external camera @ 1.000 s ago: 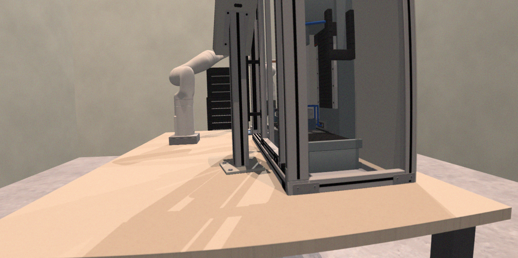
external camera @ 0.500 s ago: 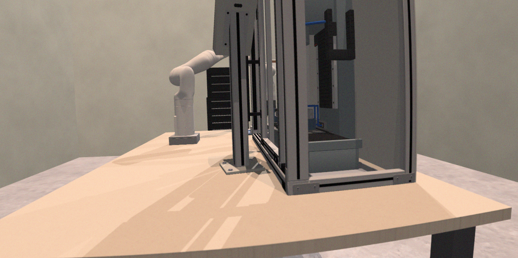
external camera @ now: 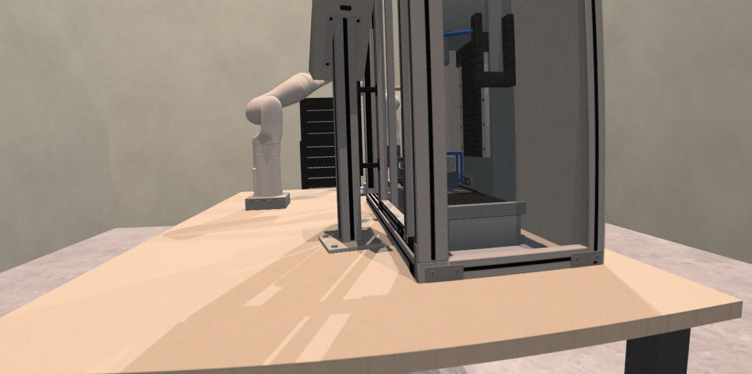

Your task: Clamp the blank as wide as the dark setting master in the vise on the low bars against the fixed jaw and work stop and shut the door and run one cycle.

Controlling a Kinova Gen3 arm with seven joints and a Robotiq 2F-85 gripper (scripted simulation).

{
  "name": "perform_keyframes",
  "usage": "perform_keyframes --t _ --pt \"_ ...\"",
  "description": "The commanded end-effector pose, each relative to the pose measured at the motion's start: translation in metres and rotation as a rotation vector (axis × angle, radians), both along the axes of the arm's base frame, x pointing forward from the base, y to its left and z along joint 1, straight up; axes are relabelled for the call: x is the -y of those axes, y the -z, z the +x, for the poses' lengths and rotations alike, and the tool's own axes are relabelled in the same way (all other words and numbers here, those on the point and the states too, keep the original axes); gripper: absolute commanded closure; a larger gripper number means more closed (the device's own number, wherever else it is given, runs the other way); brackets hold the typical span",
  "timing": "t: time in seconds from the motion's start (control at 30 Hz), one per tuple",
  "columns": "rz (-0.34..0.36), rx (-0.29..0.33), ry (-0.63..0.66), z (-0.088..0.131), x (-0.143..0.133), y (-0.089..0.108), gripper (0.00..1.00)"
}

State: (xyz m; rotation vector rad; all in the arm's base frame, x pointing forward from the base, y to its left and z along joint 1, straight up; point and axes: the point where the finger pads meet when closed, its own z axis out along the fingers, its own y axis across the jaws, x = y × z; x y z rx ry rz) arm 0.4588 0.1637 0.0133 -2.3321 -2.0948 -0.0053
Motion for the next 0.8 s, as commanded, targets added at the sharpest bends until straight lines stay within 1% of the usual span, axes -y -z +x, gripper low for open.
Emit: perform_keyframes --t 0.0,0.43,0.6,0.77 --pt "0.001 0.001 0.000 0.000 0.000 -0.001 0.90" --pt "0.001 0.001 0.000 0.000 0.000 -0.001 0.90" --pt "-0.003 0.004 -0.004 0.000 0.000 -0.031 0.90" --pt "-0.003 0.004 -0.004 0.000 0.000 -0.031 0.90"
